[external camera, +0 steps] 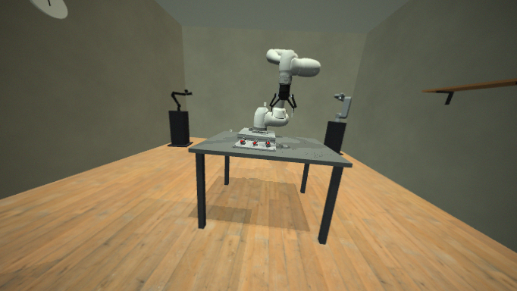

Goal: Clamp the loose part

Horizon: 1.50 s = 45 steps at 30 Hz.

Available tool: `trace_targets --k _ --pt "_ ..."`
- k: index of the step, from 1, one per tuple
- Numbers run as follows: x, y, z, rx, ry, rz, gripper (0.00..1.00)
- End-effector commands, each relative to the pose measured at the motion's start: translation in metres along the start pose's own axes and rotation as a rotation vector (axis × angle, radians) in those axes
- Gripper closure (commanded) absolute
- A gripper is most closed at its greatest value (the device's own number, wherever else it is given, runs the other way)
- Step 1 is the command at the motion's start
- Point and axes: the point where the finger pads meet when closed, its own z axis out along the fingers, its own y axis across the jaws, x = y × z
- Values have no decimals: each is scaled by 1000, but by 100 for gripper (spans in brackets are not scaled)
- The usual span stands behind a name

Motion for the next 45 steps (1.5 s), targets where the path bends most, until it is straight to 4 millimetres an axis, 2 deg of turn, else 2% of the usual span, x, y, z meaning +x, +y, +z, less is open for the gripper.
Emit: trace_targets --k 1,23,27,31,34,37,45 --pt "0 0 0 0 0 0 0" --pt "1 -1 1 0 0 33 0" --pt "5 -4 3 0 -2 137 0" --pt "13 -8 6 1 -5 325 0" --pt "13 -9 6 1 -5 333 0" --pt "20 -13 10 1 -8 510 0" --pt "31 -20 16 -1 -13 792 0"
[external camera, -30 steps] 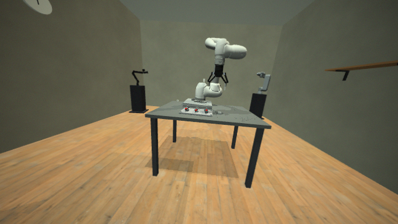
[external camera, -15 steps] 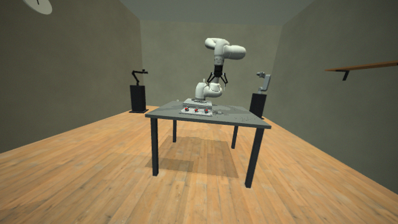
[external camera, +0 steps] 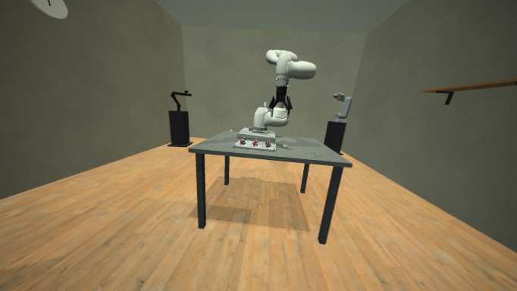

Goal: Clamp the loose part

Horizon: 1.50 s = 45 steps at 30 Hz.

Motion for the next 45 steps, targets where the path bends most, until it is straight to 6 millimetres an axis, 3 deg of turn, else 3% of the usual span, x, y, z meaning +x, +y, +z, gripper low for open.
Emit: trace_targets --k 1,7,9,21,24,25,38,40,45 --pt "3 -7 3 4 -10 174 0" --pt "5 -13 6 2 -13 305 0" --pt "7 -20 9 0 -15 449 0" --pt "14 -40 19 -8 -20 897 0" --pt "15 -41 19 -8 -20 931 0" --pt "17 -46 22 -11 -21 1031 0" --pt "25 -67 33 -23 -23 1511 0" --pt "25 -67 33 -23 -23 1511 0" --pt "30 -77 38 -30 -23 1744 0"
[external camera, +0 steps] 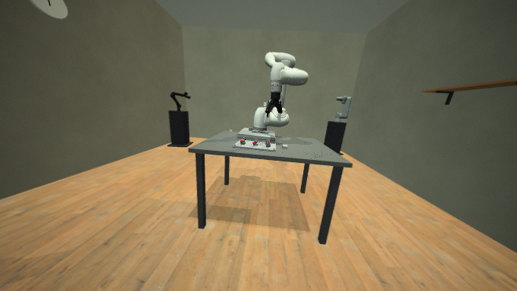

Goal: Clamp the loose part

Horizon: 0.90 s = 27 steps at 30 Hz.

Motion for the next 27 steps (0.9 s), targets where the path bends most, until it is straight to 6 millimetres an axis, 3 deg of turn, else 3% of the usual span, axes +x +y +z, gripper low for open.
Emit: trace_targets --k 1,10,13,20,27 --pt "-7 -3 4 -11 -5 173 0" --pt "-23 -9 12 -16 0 515 0" --pt "-23 -10 12 -17 0 529 0" --pt "-36 -15 19 -20 5 821 0" --pt "-41 -17 22 -21 7 923 0"
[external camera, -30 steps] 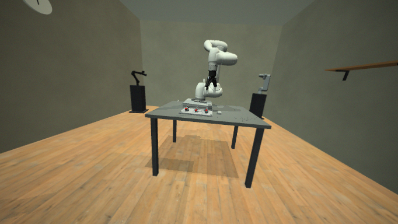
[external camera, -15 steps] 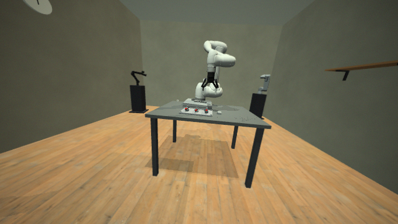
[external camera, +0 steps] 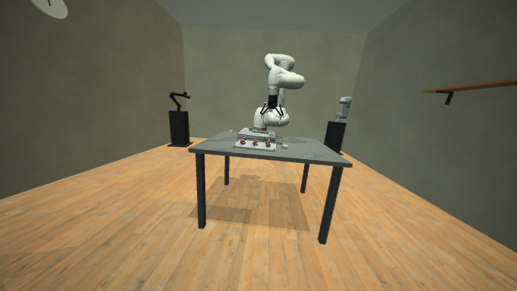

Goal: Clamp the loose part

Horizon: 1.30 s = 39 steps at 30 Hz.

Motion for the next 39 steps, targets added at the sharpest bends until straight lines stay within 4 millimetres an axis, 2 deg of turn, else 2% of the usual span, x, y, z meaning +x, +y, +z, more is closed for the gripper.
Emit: trace_targets --k 1,16,17,39 --pt "-1 0 0 -5 1 23 0" --pt "-1 0 0 -5 1 25 0" --pt "-1 0 0 -5 1 25 90" --pt "-1 0 0 -5 1 25 90"
